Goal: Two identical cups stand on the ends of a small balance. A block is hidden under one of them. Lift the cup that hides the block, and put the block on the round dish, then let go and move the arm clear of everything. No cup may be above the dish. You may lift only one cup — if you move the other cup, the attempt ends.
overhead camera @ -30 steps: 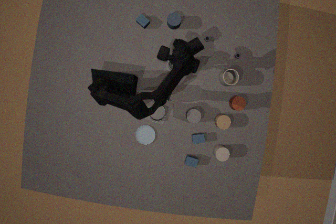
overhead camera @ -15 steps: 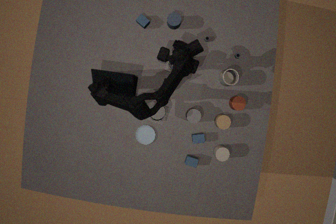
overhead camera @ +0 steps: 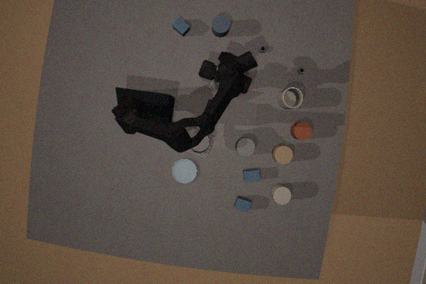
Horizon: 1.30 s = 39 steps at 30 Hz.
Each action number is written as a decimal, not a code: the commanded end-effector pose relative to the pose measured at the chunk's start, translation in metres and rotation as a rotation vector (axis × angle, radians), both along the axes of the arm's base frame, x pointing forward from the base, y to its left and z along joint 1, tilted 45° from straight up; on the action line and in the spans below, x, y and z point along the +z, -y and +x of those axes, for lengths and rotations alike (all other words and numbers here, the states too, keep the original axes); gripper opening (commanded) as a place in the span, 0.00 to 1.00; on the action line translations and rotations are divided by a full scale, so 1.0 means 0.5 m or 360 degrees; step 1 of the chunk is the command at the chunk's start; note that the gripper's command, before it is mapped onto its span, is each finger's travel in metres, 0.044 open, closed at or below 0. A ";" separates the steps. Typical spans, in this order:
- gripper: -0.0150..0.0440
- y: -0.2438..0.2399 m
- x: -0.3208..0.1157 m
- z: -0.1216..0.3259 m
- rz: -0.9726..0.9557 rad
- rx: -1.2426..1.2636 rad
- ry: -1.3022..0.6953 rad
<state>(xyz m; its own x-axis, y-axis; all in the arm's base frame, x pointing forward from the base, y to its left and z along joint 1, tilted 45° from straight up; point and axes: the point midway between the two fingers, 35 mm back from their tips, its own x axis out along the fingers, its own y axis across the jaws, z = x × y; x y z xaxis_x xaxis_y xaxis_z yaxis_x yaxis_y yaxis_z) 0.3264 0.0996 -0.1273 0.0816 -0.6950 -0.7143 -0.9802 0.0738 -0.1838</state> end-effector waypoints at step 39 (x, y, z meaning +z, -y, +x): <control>0.25 -0.063 0.054 0.004 0.0004 0.0006 -0.0006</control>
<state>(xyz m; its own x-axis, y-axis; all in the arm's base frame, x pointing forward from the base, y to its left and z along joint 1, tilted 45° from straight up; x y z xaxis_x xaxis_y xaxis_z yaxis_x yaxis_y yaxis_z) 0.3261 0.1222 -0.1032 0.0693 -0.7040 -0.7069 -0.9836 0.0702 -0.1663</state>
